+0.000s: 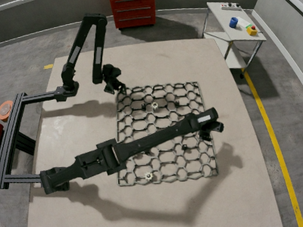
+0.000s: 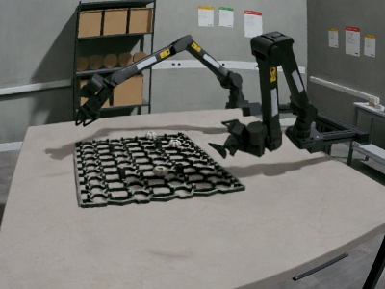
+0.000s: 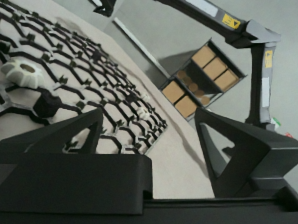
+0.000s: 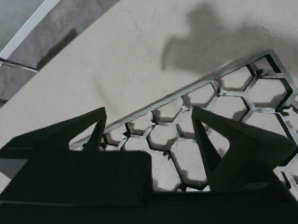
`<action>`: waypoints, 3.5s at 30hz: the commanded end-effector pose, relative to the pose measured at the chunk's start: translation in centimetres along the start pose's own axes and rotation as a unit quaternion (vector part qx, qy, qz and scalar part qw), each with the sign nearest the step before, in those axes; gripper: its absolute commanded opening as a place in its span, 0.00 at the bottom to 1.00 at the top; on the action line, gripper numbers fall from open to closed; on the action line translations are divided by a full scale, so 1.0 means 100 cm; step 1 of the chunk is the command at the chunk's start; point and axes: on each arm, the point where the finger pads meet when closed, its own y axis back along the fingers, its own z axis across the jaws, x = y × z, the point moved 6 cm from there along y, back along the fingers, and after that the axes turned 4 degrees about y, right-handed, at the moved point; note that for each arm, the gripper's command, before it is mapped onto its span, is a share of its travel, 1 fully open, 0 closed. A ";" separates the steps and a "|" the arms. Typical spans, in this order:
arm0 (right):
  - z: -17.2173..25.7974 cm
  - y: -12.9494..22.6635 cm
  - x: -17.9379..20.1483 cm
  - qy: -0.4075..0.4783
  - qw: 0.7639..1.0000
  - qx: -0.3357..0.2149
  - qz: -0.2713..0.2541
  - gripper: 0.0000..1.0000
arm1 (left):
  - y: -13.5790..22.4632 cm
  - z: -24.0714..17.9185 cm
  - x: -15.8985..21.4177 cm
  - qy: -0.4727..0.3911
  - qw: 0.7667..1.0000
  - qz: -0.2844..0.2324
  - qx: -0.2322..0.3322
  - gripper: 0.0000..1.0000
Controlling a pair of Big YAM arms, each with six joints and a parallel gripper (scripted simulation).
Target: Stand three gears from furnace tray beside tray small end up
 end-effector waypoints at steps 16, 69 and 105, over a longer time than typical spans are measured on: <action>0.008 0.013 -0.018 -0.005 1.000 -0.009 -0.014 1.00 | 0.000 -0.003 -0.001 -0.003 1.000 0.000 0.002 1.00; -0.300 0.152 0.179 -0.125 0.931 0.172 0.296 0.86 | -0.207 0.146 -0.083 -0.195 0.661 0.615 -0.383 0.86; -0.315 0.118 0.207 -0.122 0.928 0.178 0.305 0.73 | -0.197 0.175 -0.072 -0.193 0.654 0.616 -0.395 0.63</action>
